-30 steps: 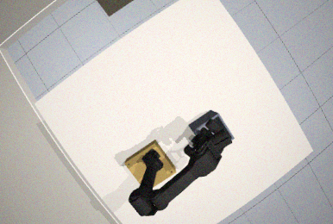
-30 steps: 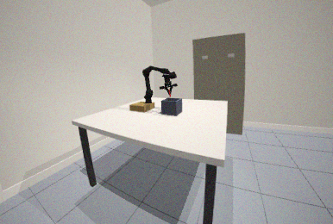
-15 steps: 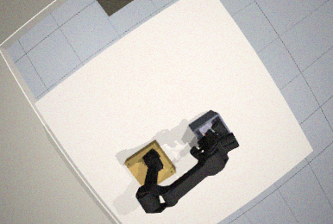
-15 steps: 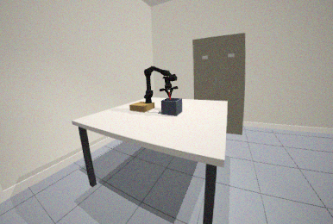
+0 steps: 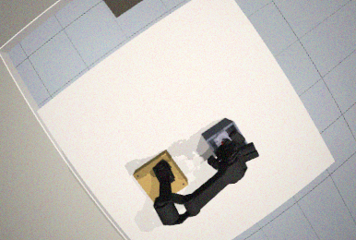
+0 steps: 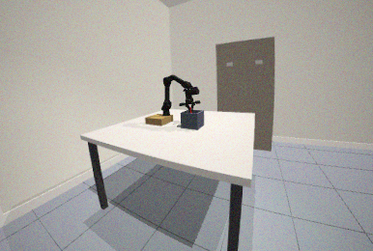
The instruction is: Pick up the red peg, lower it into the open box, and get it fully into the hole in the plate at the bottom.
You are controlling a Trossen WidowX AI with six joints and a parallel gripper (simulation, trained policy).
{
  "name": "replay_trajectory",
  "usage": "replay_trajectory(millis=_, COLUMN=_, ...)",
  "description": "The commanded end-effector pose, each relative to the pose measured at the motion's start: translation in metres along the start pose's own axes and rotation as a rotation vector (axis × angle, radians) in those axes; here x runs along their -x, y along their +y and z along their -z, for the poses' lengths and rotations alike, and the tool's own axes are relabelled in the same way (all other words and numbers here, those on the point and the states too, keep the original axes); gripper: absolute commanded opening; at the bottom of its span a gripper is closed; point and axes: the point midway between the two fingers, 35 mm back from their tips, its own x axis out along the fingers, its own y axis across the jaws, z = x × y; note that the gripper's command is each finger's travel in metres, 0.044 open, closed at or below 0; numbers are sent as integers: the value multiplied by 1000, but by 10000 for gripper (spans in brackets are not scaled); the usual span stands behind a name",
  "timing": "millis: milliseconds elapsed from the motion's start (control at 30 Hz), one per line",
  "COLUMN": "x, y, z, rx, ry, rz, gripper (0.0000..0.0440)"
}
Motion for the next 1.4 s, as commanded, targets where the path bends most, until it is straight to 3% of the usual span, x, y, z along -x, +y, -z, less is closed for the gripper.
replay_trajectory(millis=0, x=-8, y=1, z=-3, rx=8, ry=9, rz=3, gripper=0)
replay_trajectory(millis=533, x=-46, y=6, z=-10, rx=68, ry=28, rz=19, gripper=3)
replay_trajectory(millis=600, x=-49, y=6, z=-11, rx=76, ry=28, rz=26, gripper=20)
replay_trajectory(millis=767, x=-53, y=7, z=-11, rx=94, ry=45, rz=47, gripper=115)
replay_trajectory(millis=1100, x=-36, y=14, z=-14, rx=65, ry=142, rz=4, gripper=179)
replay_trajectory(millis=1367, x=-15, y=23, z=-23, rx=46, ry=203, rz=-57, gripper=205)
